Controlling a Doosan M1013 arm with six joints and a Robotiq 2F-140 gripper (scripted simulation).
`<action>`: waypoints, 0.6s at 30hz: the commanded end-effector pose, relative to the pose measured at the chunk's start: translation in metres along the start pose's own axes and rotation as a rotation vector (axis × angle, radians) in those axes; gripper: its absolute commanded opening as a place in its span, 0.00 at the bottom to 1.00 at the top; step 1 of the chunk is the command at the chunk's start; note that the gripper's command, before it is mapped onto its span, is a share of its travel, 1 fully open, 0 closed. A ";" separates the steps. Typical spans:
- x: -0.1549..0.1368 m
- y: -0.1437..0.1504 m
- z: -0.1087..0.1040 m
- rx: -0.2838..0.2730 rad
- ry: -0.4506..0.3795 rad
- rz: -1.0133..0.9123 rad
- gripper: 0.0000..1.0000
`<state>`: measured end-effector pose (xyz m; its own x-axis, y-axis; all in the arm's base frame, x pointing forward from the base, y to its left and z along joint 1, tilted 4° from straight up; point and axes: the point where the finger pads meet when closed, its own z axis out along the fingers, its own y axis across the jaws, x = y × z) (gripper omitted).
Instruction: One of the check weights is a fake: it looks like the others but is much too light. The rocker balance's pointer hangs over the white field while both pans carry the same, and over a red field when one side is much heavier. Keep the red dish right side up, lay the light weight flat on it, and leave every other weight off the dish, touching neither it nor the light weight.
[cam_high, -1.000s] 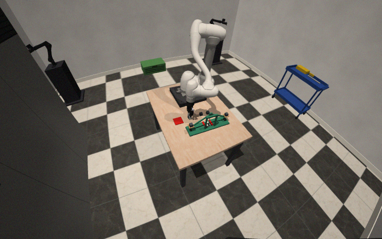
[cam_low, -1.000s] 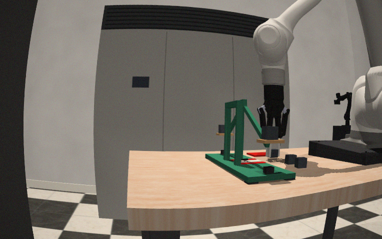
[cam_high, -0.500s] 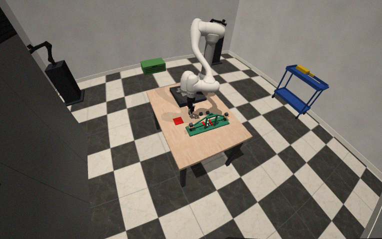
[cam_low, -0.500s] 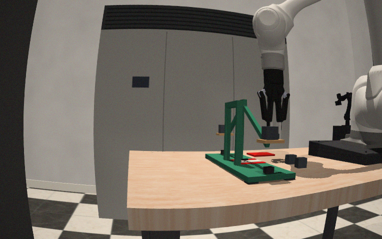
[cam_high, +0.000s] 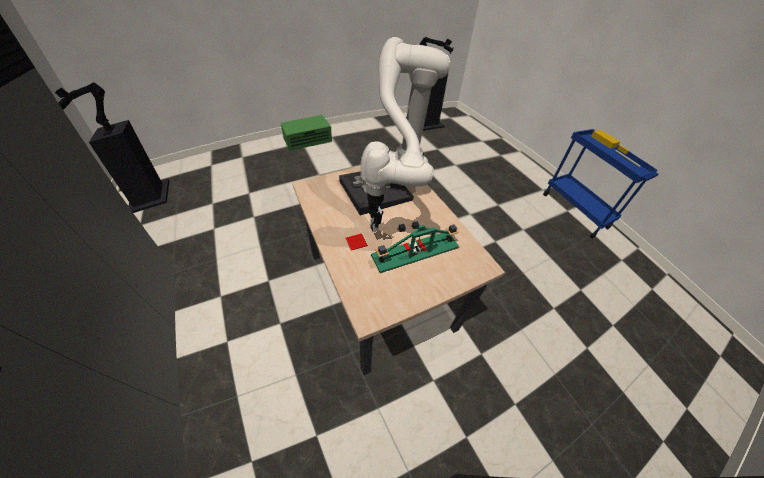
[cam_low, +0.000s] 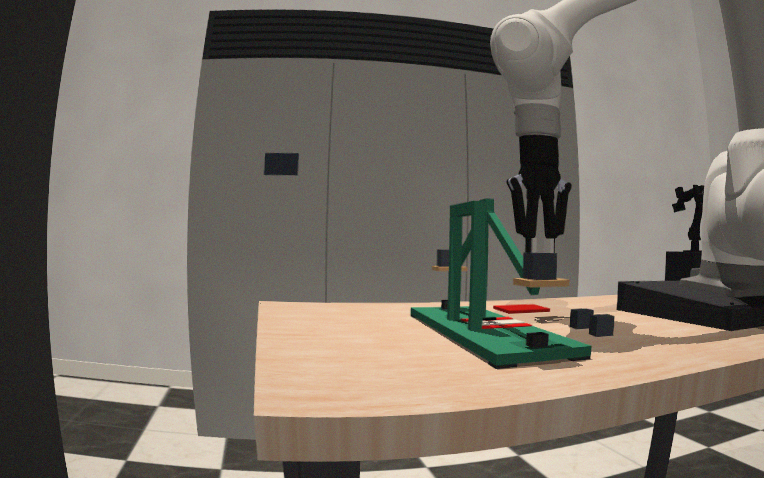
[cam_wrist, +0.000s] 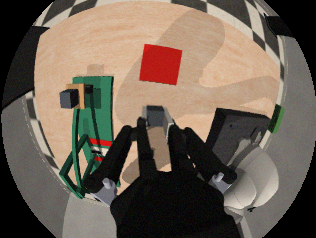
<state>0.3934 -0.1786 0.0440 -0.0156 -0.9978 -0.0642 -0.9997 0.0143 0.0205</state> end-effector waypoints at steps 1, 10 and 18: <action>0.042 0.002 -0.005 -0.001 0.002 0.021 0.24; 0.093 0.012 -0.009 -0.002 0.002 0.053 0.24; 0.093 0.012 -0.009 -0.002 0.002 0.053 0.24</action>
<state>0.3820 -0.2670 0.0463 -0.0716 -0.9954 -0.0638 -0.9973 0.0703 0.0227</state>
